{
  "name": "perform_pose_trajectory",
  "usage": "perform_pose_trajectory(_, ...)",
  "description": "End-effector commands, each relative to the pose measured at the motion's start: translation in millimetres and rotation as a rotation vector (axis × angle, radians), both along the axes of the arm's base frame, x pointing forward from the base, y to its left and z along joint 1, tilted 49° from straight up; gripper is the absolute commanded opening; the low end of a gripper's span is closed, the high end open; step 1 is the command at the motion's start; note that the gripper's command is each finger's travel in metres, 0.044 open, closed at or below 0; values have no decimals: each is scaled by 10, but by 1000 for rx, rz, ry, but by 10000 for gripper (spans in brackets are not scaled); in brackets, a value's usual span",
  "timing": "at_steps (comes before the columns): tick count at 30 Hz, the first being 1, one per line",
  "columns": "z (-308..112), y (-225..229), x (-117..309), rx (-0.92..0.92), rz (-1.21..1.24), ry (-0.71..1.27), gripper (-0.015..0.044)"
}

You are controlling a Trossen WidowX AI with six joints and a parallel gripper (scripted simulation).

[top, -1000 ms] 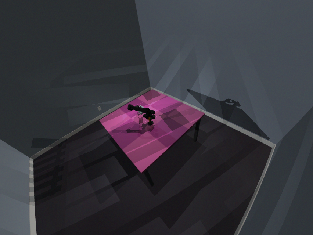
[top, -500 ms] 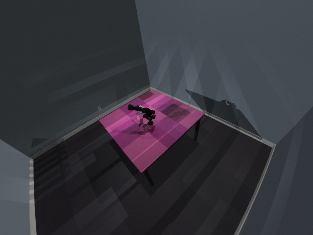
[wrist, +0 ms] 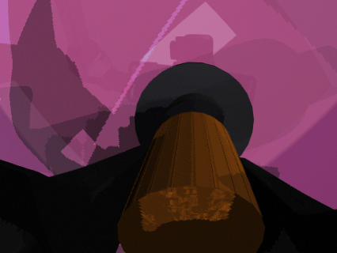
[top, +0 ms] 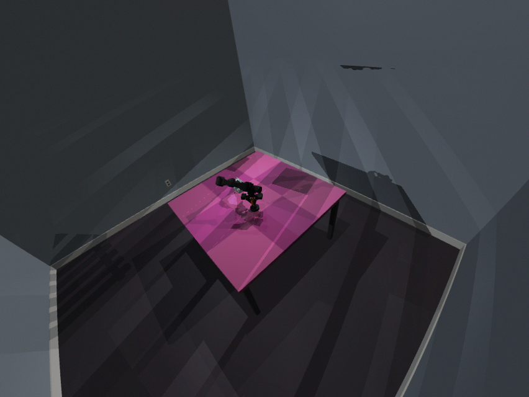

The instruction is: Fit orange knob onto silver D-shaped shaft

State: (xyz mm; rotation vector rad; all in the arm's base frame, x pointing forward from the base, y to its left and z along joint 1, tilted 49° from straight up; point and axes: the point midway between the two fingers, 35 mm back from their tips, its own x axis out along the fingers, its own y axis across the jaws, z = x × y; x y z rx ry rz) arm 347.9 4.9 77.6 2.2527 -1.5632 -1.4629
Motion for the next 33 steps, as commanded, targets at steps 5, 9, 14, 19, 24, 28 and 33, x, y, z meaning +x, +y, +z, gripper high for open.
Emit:
perform_pose_trajectory(5,-21,-4,4,-2,20,17,0)
perform_pose_trajectory(9,-23,-18,2,-2,20,17,0)
perform_pose_trajectory(14,-19,-23,2,-2,20,17,0)
perform_pose_trajectory(19,-20,-28,3,-2,20,17,0)
perform_pose_trajectory(24,3,0,15,-2,20,17,0)
perform_pose_trajectory(28,12,10,19,-3,37,36,0)
perform_pose_trajectory(33,9,24,37,-12,152,165,0)
